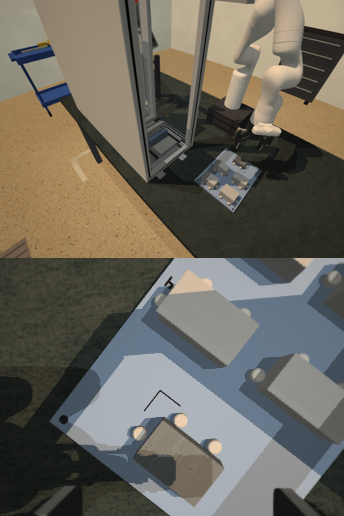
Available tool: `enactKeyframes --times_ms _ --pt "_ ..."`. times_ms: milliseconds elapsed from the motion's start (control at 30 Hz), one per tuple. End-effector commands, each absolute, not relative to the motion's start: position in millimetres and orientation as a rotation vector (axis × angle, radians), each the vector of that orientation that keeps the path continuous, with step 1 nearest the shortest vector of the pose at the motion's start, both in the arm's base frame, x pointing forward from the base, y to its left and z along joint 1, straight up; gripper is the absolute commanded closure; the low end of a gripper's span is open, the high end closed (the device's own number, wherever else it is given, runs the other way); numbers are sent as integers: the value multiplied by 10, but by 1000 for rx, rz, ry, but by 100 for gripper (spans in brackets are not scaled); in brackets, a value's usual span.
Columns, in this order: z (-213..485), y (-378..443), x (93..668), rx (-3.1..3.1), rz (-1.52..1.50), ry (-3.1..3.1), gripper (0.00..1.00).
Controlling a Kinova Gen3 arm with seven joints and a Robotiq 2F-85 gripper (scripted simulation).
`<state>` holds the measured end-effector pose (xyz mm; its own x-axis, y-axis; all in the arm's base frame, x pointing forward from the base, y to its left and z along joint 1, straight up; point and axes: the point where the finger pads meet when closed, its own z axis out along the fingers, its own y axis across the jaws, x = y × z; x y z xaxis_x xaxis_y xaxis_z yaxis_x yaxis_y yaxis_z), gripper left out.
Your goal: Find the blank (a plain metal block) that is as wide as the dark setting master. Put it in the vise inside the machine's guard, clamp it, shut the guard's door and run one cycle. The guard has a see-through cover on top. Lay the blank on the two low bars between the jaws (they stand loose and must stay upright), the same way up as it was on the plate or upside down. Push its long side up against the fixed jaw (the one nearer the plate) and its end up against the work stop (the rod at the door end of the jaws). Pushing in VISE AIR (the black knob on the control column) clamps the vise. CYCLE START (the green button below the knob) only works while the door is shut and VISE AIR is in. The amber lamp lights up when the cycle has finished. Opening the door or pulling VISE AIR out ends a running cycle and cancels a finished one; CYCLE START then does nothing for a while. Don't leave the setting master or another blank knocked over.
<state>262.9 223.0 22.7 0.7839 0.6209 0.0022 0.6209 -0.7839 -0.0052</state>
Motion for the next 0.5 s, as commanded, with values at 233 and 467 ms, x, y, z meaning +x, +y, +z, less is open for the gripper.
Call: enactKeyframes --times_ms 233,467 --pt "231 2232 2632 -3023 -3 -835 0" --pt "231 2232 2632 -3023 -3 -835 0"
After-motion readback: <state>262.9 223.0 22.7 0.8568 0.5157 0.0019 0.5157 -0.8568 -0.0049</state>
